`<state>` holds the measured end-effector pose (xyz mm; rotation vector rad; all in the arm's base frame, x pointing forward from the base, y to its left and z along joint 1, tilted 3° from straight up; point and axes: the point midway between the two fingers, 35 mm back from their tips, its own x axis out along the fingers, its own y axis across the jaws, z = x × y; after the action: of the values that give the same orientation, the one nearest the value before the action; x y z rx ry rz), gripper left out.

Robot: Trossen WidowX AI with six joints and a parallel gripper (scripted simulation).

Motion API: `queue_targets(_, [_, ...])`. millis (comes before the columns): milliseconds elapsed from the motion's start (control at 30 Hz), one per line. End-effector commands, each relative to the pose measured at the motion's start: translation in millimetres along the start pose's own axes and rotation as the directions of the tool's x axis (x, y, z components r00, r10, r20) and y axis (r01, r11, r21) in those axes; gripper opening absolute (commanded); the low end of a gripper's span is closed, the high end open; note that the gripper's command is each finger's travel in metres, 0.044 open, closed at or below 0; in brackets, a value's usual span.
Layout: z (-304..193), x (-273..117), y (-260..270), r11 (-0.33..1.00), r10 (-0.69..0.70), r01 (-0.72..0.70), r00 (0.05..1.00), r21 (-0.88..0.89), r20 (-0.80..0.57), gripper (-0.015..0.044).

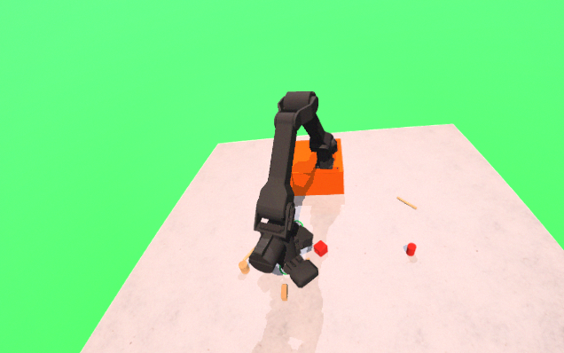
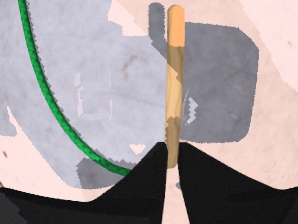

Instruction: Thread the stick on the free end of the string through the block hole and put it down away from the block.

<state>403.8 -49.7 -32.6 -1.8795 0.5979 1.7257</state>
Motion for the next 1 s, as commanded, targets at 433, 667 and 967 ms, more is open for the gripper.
queue_targets(433, [23,0,1,1.0,0.001,-0.001,1.0,0.001,-0.003,0.0])
queue_targets(667, [32,0,2,1.0,0.001,-0.001,1.0,0.001,-0.004,0.0])
queue_targets(967, [40,0,2,1.0,0.001,-0.001,1.0,0.001,-0.004,0.0])
